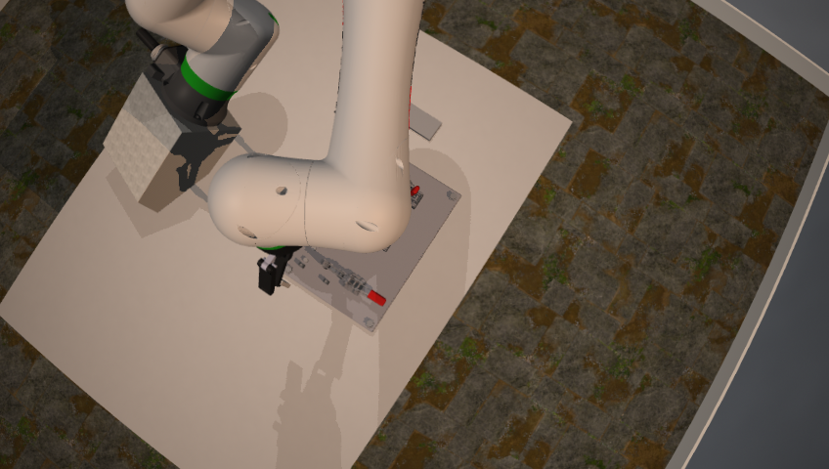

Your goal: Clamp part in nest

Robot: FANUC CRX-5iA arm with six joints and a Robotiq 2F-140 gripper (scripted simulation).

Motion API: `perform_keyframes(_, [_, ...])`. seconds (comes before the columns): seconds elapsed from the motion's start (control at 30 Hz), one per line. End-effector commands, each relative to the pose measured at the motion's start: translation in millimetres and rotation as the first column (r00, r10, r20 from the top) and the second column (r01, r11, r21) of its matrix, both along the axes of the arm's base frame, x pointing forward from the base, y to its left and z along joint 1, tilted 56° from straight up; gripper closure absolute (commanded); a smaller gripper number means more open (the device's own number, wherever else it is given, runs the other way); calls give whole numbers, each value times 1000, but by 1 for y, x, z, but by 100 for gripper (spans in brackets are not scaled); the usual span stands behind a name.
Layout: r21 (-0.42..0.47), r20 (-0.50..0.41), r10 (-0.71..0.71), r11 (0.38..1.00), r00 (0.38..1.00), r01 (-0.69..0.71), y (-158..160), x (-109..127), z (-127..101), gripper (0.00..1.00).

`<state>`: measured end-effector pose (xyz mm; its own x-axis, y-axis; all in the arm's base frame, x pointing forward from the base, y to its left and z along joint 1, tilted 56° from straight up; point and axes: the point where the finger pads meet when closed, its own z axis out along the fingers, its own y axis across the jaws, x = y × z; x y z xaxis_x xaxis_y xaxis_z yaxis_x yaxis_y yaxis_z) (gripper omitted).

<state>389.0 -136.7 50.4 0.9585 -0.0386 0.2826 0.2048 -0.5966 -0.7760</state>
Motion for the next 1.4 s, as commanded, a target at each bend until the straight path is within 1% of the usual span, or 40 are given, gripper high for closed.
perform_keyframes(0.0, [0, 0, 0, 1000, 1000, 0, 0, 0, 0, 0])
perform_keyframes(0.27, [0, 0, 0, 1000, 1000, 0, 0, 0, 0, 0])
perform_keyframes(0.3, [0, 0, 0, 1000, 1000, 0, 0, 0, 0, 100])
perform_keyframes(1.37, [0, 0, 0, 1000, 1000, 0, 0, 0, 0, 100])
